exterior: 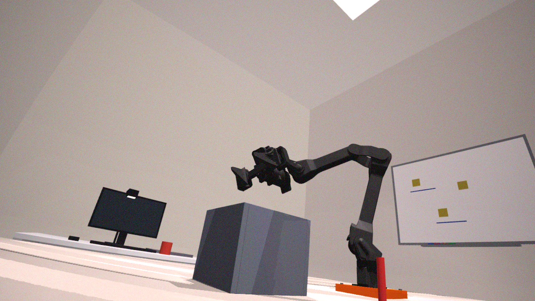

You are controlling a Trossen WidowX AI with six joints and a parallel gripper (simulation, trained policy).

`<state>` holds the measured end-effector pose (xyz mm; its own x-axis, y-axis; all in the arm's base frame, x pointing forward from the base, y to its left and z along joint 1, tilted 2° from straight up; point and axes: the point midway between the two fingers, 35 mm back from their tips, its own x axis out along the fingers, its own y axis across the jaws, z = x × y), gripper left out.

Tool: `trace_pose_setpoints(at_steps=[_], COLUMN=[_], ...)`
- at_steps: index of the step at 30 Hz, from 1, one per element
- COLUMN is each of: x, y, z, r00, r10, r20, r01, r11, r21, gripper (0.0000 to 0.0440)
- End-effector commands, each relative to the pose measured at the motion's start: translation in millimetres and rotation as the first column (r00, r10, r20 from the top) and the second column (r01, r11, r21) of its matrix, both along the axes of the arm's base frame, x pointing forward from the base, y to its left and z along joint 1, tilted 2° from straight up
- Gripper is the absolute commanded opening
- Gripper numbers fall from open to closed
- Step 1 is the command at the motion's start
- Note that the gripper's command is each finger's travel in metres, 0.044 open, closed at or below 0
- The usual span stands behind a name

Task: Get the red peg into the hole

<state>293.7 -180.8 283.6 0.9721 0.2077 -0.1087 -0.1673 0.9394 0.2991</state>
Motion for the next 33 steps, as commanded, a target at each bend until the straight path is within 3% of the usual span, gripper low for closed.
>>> trace_pose_setpoints(at_steps=[1,2,18,33], x=[2.1,4.5,53.0,45.1], y=[1.3,3.4,102.4,204.5], z=[-0.6,-1.1,26.9,25.6], r00=[1.000,1.000,0.972,0.869], r10=[0.006,0.015,0.179,0.316], r20=[-0.005,-0.012,-0.155,-0.379], r01=[-0.006,-0.015,-0.133,-0.085], r11=[1.000,1.000,0.954,0.852], r21=[0.004,0.012,0.268,0.516], gripper=[0.0424,0.0440,0.0440,0.0440])
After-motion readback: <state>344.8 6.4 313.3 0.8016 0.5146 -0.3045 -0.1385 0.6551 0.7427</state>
